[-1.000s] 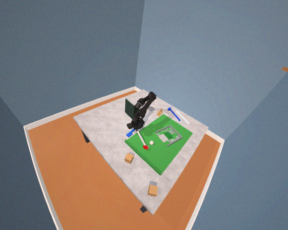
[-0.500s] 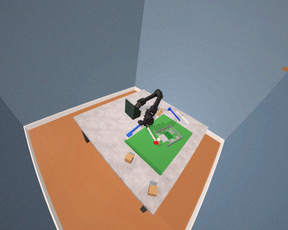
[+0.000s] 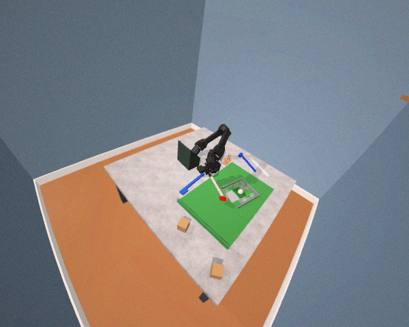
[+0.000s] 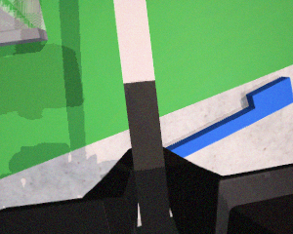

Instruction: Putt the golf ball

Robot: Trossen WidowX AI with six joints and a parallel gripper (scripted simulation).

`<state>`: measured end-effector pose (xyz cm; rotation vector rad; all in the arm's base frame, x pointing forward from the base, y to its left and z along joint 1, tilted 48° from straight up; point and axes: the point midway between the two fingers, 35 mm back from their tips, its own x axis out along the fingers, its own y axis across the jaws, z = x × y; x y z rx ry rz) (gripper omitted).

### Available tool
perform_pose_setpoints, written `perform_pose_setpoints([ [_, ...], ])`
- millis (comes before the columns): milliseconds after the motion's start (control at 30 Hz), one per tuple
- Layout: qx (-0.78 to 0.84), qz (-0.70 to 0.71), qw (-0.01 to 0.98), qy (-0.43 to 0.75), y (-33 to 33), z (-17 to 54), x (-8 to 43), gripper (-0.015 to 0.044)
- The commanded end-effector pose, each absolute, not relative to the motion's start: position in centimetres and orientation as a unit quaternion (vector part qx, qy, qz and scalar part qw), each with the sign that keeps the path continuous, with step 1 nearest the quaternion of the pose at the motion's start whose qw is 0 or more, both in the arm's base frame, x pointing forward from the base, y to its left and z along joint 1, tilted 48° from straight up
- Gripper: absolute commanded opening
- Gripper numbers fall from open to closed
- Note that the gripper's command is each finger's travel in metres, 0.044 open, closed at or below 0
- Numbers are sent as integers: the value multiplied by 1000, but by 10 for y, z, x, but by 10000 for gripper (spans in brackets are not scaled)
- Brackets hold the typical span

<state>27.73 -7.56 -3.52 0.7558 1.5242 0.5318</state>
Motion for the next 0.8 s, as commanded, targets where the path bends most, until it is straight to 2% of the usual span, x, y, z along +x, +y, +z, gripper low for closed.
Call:
perform_pose_setpoints([
  [0,326,233,632,664,-85,-25,278,0],
  [767,330,231,631,664,-81,-31,278,0],
])
